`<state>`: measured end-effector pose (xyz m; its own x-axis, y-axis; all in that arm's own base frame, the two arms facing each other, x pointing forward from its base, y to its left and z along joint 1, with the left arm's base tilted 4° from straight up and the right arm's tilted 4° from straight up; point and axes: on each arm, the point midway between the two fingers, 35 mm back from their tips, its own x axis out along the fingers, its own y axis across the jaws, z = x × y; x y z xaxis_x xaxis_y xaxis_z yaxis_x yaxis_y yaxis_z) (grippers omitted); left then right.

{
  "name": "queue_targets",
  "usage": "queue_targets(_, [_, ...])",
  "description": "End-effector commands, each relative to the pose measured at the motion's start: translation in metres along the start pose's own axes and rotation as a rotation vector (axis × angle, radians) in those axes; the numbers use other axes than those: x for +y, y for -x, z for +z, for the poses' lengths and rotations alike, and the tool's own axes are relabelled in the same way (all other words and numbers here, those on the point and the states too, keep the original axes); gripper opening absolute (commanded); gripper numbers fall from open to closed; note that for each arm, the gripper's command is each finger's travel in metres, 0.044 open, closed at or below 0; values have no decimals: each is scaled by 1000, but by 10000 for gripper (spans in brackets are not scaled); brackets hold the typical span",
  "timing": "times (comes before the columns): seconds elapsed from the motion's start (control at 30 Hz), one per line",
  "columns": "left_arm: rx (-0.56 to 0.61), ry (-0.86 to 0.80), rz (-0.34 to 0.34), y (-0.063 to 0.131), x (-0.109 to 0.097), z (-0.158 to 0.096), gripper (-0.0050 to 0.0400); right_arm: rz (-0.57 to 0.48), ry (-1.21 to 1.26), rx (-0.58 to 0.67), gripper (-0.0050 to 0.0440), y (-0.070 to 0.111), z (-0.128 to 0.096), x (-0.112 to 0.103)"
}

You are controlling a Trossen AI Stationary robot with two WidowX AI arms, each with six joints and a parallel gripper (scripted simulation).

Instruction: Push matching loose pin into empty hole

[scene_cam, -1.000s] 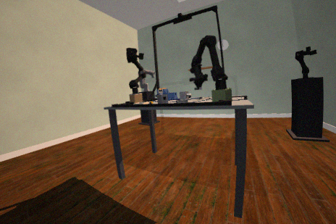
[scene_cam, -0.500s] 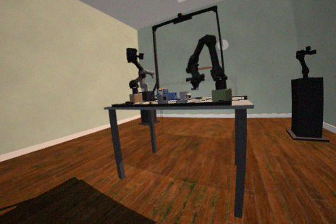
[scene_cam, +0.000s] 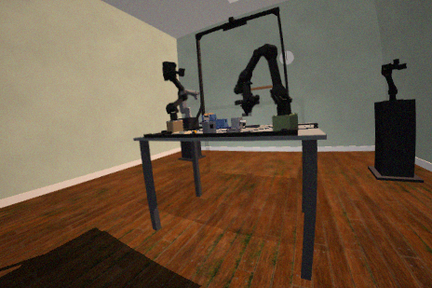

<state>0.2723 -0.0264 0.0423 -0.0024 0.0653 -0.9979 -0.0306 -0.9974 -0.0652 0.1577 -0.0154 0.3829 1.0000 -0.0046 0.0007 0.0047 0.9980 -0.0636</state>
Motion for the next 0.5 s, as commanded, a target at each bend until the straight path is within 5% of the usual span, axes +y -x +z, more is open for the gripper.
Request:
queue_targets(0.0, [4,1,-1,2,-13,-1,0,5,3,0,400,0,0,1])
queue_targets(0.47, [3,76,-1,2,-28,-2,0,5,3,0,400,0,0,1])
